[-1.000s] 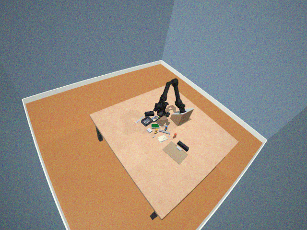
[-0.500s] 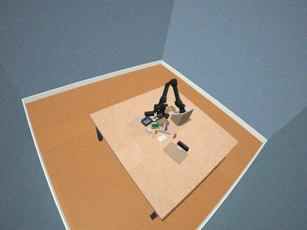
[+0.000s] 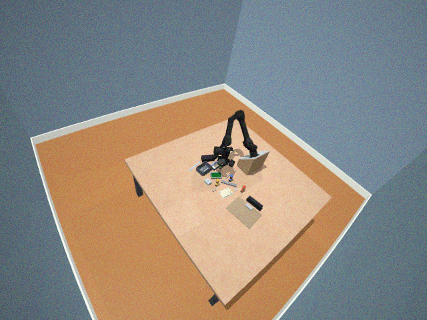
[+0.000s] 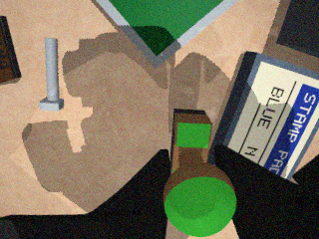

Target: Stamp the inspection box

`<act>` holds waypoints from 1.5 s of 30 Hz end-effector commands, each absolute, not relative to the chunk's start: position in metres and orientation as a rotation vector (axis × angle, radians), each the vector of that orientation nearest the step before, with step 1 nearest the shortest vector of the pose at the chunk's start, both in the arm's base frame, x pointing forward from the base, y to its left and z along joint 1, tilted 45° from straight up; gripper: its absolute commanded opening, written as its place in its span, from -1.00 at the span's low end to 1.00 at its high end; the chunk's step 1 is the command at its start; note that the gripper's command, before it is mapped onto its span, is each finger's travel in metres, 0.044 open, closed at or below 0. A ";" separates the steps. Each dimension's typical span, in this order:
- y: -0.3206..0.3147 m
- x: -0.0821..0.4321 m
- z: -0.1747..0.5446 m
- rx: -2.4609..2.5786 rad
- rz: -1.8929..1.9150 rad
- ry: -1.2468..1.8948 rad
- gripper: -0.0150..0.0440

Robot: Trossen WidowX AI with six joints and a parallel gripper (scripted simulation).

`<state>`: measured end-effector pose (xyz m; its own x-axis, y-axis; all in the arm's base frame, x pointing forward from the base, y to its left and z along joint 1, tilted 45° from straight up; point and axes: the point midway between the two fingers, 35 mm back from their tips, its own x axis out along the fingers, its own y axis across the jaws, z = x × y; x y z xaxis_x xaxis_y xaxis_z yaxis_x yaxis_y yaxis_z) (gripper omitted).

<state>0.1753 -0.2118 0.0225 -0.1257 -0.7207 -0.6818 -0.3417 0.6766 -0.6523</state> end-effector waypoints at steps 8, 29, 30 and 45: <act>-0.222 0.169 0.010 -0.865 -0.397 1.732 -0.49; -0.181 0.188 0.047 -0.845 -0.387 1.728 0.40; -0.171 0.189 0.057 -0.845 -0.386 1.729 0.40; -0.139 0.187 0.093 -0.861 -0.393 1.731 0.40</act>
<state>0.1862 -0.1397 0.0893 -0.1289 -0.7115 -0.6908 -0.3557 0.6834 -0.6375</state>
